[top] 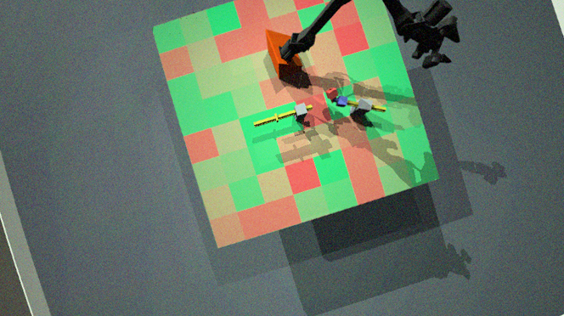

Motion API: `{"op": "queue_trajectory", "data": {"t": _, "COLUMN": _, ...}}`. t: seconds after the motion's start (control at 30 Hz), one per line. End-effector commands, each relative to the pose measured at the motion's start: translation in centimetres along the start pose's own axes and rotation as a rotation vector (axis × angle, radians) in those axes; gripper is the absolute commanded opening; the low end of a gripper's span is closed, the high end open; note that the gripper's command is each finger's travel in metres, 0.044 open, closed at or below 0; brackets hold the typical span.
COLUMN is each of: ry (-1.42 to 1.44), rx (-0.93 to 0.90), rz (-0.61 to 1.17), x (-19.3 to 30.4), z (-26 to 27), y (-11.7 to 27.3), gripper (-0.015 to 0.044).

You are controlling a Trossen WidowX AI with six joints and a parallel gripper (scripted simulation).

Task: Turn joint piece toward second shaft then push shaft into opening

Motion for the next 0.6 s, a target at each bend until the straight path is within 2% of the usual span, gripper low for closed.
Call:
{"op": "queue_trajectory", "data": {"t": 0.0, "ry": 0.000, "rx": 0.000, "rz": 0.000, "x": 0.0, "z": 0.0, "y": 0.0, "gripper": 0.0426}}
{"op": "queue_trajectory", "data": {"t": 0.03, "ry": 0.000, "rx": 0.000, "rz": 0.000, "x": 0.0, "z": 0.0, "y": 0.0, "gripper": 0.0440}}
{"op": "queue_trajectory", "data": {"t": 0.57, "ry": -0.178, "rx": -0.222, "rz": -0.093, "x": 1.0, "z": 5.9, "y": 1.6, "gripper": 0.0440}}
Point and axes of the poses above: the point midway between the two fingers, 35 mm back from their tips, its own y axis back along the fingers, its own z axis across the jaws, x = y × z, the point moved 7 cm from there along y, back along the fingers, and after that the axes turned 11 degrees about -y, right-handed, at the moved point
